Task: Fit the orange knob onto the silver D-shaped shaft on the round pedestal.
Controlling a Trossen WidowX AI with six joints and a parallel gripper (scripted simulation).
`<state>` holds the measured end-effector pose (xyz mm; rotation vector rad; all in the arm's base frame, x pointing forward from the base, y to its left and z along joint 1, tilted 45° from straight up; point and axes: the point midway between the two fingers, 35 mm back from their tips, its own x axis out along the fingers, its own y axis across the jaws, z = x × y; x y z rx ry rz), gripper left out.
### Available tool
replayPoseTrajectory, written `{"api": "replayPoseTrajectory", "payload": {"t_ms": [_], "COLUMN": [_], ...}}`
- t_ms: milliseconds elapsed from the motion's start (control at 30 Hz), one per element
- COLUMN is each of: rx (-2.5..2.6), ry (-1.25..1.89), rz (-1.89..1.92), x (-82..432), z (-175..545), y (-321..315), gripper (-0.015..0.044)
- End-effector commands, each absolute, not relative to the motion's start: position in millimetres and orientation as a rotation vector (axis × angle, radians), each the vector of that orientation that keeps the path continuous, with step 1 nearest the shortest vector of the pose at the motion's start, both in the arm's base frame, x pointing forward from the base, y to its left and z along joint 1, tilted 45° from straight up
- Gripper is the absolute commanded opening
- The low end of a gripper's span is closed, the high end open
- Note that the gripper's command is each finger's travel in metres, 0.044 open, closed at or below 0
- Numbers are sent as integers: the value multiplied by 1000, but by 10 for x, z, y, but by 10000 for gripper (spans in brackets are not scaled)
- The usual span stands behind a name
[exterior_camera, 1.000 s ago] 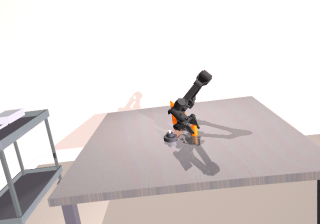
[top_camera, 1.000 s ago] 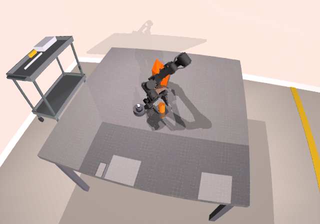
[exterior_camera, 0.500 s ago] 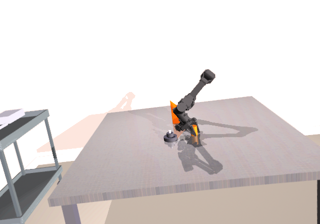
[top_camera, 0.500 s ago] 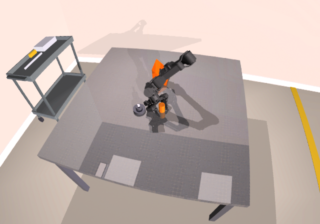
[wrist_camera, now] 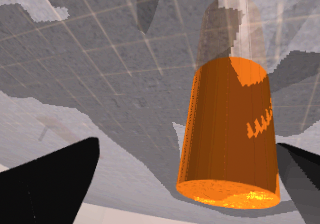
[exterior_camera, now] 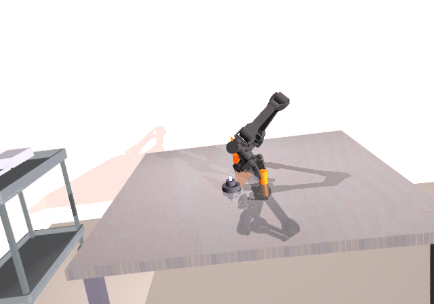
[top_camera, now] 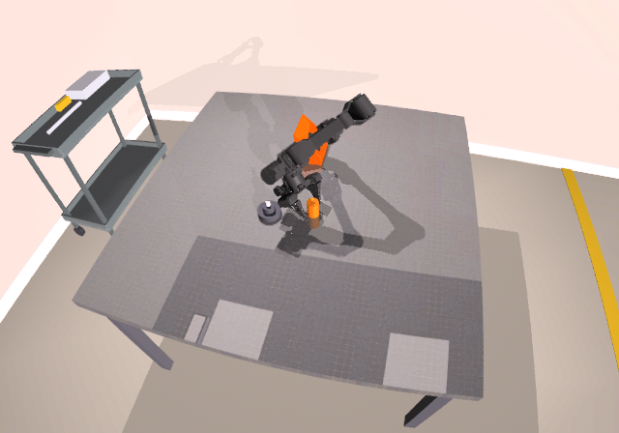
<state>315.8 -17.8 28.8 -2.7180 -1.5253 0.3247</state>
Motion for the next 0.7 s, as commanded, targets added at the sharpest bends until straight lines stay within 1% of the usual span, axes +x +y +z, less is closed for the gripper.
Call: {"api": "replayPoseTrajectory", "payload": {"t_ms": [0, 333, 667], "rx": [-2677, -2562, -2558], "ry": [-1482, -1372, -1369], "rz": [289, 295, 295], "x": [3036, 2962, 2961], "z": [542, 885, 896], "y": [-435, -574, -578], "gripper": [440, 440, 440]}}
